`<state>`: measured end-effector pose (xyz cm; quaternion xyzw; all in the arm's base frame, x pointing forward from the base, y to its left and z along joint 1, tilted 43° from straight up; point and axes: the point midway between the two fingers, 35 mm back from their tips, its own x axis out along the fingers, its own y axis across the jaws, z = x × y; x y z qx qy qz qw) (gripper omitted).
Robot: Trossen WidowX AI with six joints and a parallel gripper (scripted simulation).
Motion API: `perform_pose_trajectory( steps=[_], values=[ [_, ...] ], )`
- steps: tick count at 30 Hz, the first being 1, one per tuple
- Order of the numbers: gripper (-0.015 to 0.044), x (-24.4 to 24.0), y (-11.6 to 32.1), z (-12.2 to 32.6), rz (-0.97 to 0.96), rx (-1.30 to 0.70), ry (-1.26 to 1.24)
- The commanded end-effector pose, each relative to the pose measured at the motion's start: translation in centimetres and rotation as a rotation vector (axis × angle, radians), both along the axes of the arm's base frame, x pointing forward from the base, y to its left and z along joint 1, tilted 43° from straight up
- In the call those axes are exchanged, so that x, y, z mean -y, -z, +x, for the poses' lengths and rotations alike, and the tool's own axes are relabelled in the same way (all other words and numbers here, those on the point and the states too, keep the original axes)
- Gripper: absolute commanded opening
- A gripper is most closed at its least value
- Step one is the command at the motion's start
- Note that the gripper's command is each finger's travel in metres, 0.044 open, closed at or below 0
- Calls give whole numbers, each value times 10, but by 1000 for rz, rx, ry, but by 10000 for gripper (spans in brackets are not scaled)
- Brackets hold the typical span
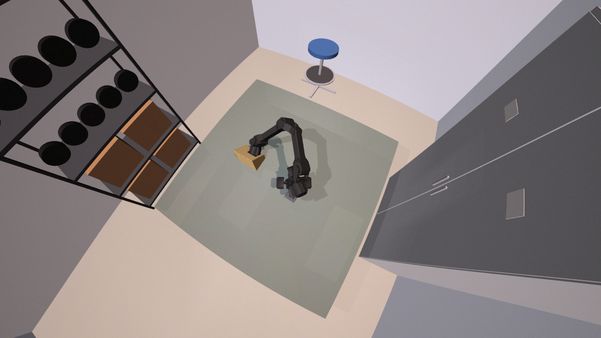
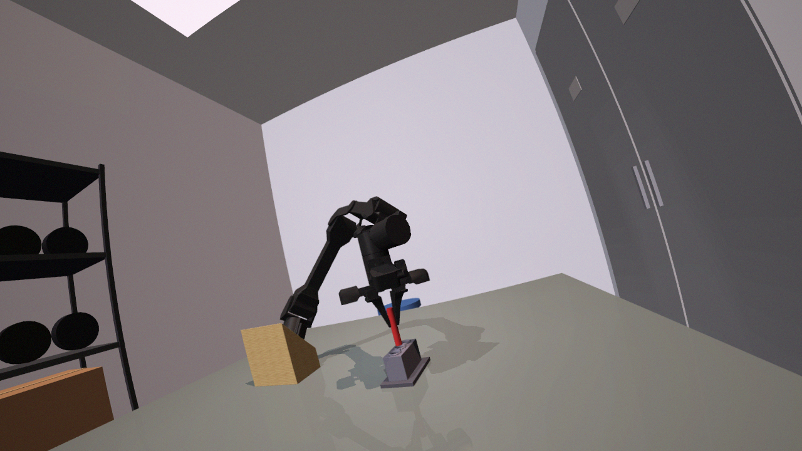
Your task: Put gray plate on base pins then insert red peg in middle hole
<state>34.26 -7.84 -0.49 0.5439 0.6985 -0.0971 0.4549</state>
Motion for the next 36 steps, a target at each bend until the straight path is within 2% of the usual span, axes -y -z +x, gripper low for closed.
perform_pose_trajectory(
  steps=[1, 36],
  values=[
    [0, -5, 4, -1, 3, -5, 3],
    [0, -7, 7, -1, -1, -1, -6]
  ],
)
